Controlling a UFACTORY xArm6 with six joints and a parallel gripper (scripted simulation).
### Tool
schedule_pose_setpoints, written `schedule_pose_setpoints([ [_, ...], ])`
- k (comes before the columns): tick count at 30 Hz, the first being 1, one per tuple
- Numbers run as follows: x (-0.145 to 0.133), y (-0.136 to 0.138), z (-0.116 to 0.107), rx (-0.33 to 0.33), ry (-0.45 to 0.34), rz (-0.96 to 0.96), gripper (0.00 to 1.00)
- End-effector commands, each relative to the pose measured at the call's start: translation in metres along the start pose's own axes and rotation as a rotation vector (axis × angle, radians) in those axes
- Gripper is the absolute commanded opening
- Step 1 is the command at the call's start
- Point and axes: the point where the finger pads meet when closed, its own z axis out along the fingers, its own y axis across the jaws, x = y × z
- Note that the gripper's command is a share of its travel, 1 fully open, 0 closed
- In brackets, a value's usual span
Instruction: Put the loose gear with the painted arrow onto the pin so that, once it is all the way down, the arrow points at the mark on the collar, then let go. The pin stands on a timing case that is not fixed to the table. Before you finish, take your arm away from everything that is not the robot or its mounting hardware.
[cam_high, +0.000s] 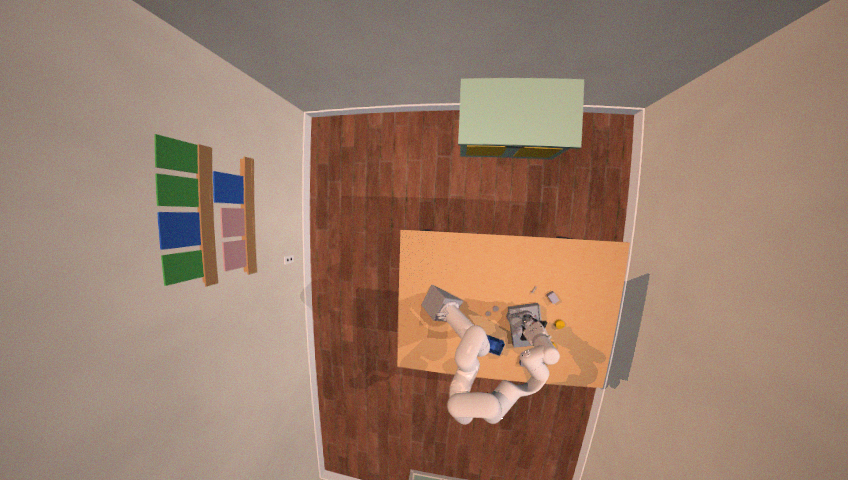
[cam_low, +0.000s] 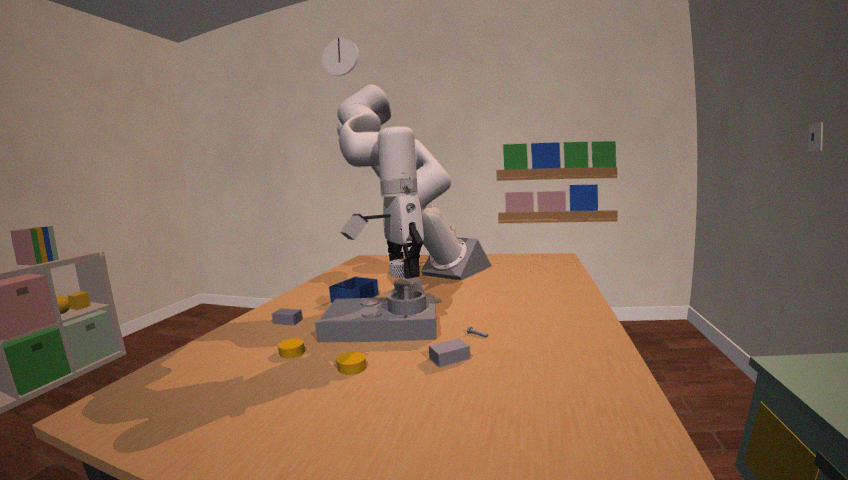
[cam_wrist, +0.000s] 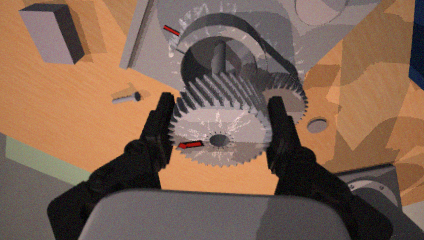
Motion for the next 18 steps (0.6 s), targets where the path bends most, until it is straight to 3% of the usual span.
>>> schedule_pose_setpoints([
  [1,0.0006,-0.001,-0.0012,0.003,0.001,0.029,0.0],
  [18,0.0005,-0.0011,-0.0012,0.003,0.001,0.304,0.0],
])
